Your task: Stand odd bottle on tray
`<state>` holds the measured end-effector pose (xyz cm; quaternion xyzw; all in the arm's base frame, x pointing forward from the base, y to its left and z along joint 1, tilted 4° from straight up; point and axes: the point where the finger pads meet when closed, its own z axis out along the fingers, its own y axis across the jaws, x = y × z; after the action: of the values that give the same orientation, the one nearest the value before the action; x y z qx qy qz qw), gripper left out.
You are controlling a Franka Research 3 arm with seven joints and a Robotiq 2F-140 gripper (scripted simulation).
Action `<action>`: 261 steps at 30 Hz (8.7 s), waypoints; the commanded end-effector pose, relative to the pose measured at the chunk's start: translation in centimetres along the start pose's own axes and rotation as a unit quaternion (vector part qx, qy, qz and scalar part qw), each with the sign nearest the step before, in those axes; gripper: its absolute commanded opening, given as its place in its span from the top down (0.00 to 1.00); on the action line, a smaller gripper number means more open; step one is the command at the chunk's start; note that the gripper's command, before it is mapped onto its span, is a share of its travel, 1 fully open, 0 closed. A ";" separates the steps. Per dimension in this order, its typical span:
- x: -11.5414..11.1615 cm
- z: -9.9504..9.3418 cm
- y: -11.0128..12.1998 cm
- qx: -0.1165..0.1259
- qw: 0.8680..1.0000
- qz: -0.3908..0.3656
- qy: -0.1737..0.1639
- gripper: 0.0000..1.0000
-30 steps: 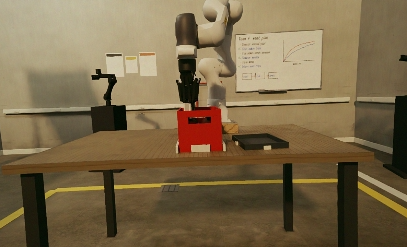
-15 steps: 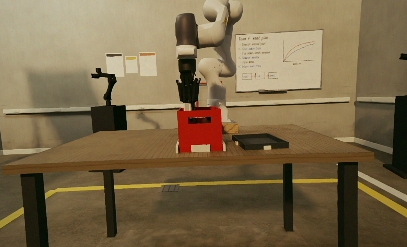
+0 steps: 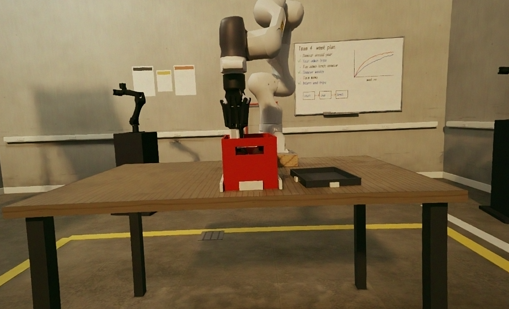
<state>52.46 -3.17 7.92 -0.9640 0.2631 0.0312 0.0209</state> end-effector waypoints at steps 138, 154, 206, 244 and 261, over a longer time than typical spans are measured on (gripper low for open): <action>-6.9 -8.5 -5.7 -0.001 1.000 -0.001 0.000 0.90; -6.9 -8.5 -5.8 -0.001 1.000 -0.001 0.000 0.56; -6.9 -6.7 -5.8 -0.001 1.000 -0.001 0.000 0.56; -6.9 -4.1 -5.8 -0.001 1.000 -0.001 0.000 0.56; -6.9 -4.1 -5.8 -0.001 1.000 -0.001 0.000 0.56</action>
<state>49.66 5.10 12.81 -0.9640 0.2634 0.0315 0.0206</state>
